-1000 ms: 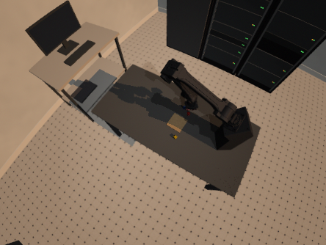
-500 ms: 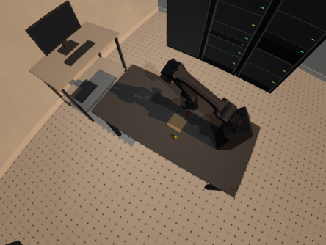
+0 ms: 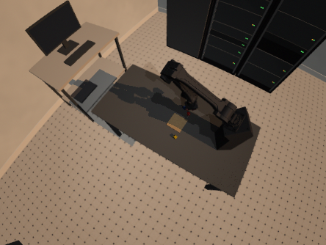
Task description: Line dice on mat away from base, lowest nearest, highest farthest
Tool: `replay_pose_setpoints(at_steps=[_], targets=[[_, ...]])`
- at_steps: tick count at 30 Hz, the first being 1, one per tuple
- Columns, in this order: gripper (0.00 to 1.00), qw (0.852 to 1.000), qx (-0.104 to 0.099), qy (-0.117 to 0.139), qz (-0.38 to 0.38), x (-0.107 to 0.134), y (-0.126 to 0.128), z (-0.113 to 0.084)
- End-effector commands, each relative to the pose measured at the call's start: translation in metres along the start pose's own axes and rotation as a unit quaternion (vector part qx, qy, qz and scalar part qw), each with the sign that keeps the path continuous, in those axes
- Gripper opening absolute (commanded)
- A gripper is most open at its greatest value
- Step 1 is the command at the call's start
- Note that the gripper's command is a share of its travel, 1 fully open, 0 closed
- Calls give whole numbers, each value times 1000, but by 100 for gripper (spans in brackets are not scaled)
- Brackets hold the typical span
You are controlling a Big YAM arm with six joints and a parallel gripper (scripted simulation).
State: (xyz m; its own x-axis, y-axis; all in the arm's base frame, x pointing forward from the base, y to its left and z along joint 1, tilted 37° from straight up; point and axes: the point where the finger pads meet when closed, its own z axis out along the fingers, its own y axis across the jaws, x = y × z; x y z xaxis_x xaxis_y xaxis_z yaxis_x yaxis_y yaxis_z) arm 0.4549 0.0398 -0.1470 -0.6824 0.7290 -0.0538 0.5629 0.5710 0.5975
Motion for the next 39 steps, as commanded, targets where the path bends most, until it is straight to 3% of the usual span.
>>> replay_pose_setpoints(at_steps=[1, 23, 39], targets=[[39, 1000, 0, 1, -1, 4, 2, 8], [39, 1000, 0, 2, 0, 5, 2, 38], [39, 1000, -1, 1, -2, 4, 4, 44]])
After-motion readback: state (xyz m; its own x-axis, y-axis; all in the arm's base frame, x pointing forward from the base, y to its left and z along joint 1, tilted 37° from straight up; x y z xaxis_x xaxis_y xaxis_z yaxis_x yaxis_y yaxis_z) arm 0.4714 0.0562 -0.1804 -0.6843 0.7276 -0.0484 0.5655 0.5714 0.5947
